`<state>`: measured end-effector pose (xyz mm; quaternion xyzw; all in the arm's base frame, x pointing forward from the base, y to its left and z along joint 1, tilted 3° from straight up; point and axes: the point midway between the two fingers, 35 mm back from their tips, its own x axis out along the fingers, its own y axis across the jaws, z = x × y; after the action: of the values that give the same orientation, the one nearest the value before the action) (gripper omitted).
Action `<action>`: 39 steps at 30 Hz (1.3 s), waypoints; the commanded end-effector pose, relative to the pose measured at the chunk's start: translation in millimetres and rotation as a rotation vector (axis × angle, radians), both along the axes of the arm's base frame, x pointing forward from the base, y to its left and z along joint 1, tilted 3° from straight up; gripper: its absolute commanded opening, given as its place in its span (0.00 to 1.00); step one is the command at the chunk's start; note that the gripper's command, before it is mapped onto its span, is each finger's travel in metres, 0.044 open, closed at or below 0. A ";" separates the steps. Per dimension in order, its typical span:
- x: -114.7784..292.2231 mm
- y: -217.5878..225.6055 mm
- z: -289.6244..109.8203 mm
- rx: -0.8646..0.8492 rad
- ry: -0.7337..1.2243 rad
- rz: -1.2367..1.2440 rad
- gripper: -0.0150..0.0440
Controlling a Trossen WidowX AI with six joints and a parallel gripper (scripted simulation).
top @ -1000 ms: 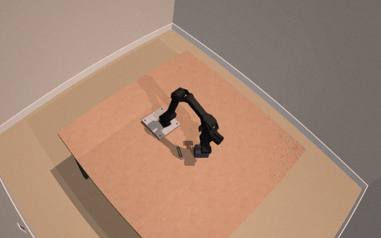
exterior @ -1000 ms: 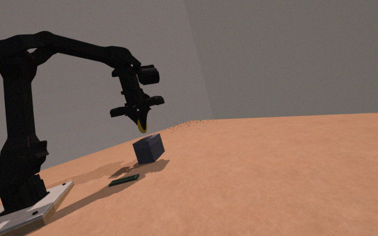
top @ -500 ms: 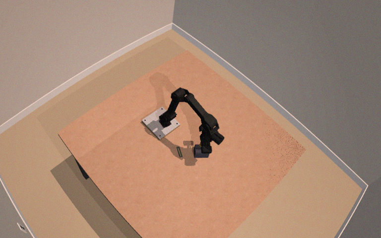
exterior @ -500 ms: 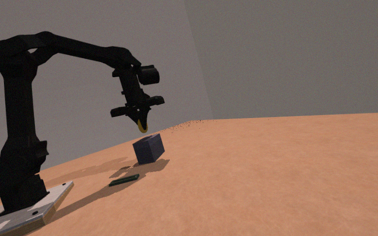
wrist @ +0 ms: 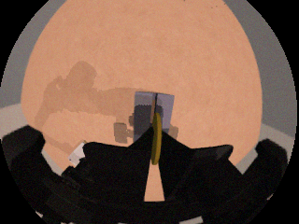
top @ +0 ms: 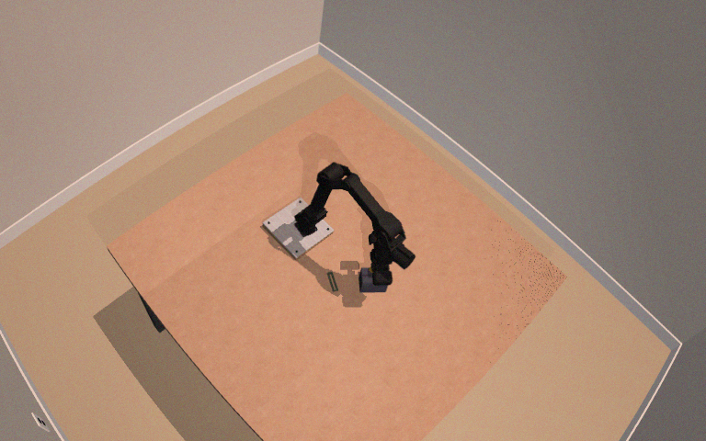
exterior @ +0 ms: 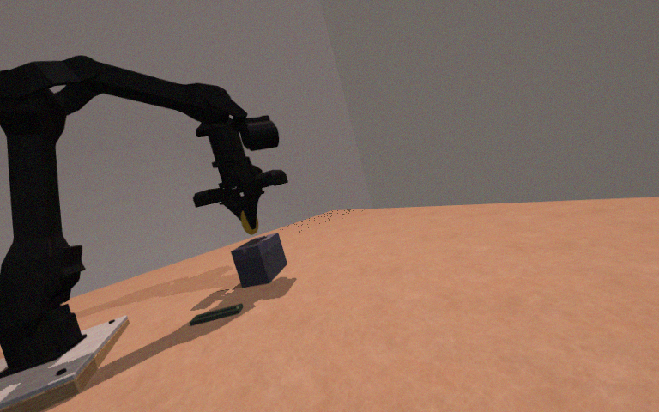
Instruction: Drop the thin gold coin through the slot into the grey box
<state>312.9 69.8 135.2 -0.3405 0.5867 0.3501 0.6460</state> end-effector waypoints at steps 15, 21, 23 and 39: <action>0.7 0.6 -9.4 0.000 0.000 -0.003 0.25; 0.9 0.7 -12.4 0.000 0.001 -0.004 0.25; 0.9 0.8 -13.4 0.000 0.001 -0.004 0.25; 0.7 0.7 -12.9 0.000 0.000 0.000 0.53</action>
<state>313.5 70.5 122.0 -0.3402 0.5870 0.3501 0.6459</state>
